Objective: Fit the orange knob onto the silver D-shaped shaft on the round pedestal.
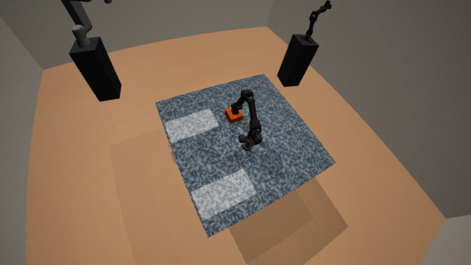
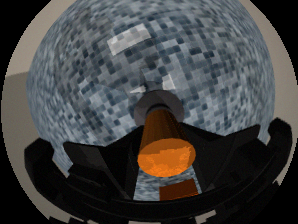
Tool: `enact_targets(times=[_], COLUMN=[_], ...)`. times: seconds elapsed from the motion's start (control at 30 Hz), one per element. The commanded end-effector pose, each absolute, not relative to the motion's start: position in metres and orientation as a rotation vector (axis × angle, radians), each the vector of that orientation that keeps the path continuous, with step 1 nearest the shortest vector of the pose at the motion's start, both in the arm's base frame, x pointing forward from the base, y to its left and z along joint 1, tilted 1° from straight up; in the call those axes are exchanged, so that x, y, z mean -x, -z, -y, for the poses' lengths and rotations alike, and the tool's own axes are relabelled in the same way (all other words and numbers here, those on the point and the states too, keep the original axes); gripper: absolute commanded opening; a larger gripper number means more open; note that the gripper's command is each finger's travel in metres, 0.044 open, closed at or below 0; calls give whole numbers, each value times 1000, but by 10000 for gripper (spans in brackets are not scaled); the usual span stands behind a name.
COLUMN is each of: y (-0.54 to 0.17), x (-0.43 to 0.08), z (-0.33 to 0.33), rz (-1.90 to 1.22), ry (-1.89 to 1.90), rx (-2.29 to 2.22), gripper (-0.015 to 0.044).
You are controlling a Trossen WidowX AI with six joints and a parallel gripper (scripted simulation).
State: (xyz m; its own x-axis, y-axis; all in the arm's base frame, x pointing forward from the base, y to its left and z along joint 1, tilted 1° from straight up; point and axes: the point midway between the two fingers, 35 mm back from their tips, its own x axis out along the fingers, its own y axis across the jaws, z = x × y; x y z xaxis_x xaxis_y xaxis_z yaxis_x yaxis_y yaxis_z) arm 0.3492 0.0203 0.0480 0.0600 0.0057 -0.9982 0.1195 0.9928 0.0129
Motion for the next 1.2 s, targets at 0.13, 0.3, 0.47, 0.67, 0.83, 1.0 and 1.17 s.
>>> enact_targets(times=[0.13, 0.3, 0.47, 0.67, 0.83, 1.0, 1.17], y=[-42, -39, -41, -41, -41, -41, -41], x=[-347, -347, -348, -348, -348, -348, -348], z=[-21, -21, -20, -20, -20, -20, -20], rz=[-1513, -1513, -1510, -1510, -1510, -1510, -1510], ry=[84, 84, 86, 86, 86, 86, 86], rx=[-102, -102, -101, -101, -101, -101, -101], gripper=[0, 0, 0, 79, 210, 341, 440])
